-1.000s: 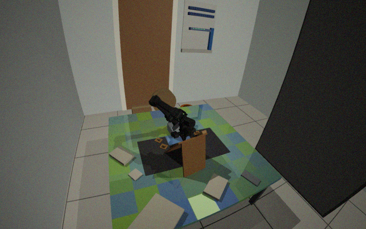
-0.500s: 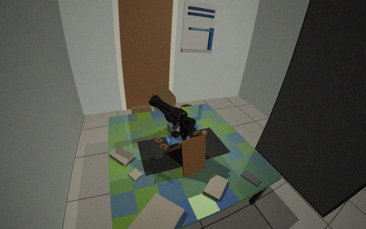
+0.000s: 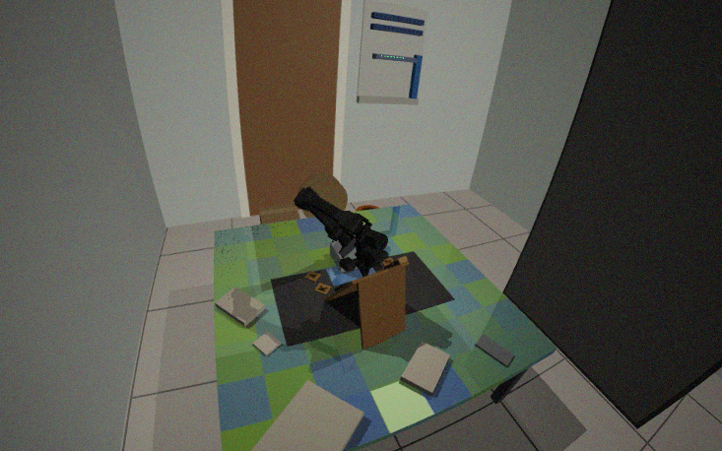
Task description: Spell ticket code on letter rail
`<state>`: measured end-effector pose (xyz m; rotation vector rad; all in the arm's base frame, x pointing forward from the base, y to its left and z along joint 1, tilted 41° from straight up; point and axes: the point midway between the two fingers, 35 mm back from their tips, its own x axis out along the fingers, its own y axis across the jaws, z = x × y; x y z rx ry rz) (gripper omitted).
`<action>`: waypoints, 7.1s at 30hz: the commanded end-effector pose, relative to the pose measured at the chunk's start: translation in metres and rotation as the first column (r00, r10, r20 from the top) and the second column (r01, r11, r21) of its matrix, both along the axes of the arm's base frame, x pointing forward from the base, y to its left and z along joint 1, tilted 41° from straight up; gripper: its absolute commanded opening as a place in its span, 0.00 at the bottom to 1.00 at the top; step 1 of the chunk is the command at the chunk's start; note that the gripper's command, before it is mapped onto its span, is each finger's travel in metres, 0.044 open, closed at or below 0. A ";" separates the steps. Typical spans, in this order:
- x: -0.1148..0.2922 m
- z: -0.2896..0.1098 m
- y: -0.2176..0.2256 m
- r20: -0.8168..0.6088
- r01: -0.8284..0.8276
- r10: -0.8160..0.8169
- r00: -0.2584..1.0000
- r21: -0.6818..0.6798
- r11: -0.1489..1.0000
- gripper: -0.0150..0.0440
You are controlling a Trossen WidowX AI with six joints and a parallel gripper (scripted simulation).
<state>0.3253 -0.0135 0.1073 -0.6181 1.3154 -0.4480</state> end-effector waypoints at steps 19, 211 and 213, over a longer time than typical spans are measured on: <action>-0.002 -0.002 0.004 0.001 0.002 -0.002 1.000 0.005 1.000 0.25; -0.172 -0.057 -0.188 0.262 0.393 -0.573 -0.777 0.912 -0.116 0.83; -0.172 -0.057 -0.189 0.262 0.393 -0.573 -0.777 0.912 -0.116 0.83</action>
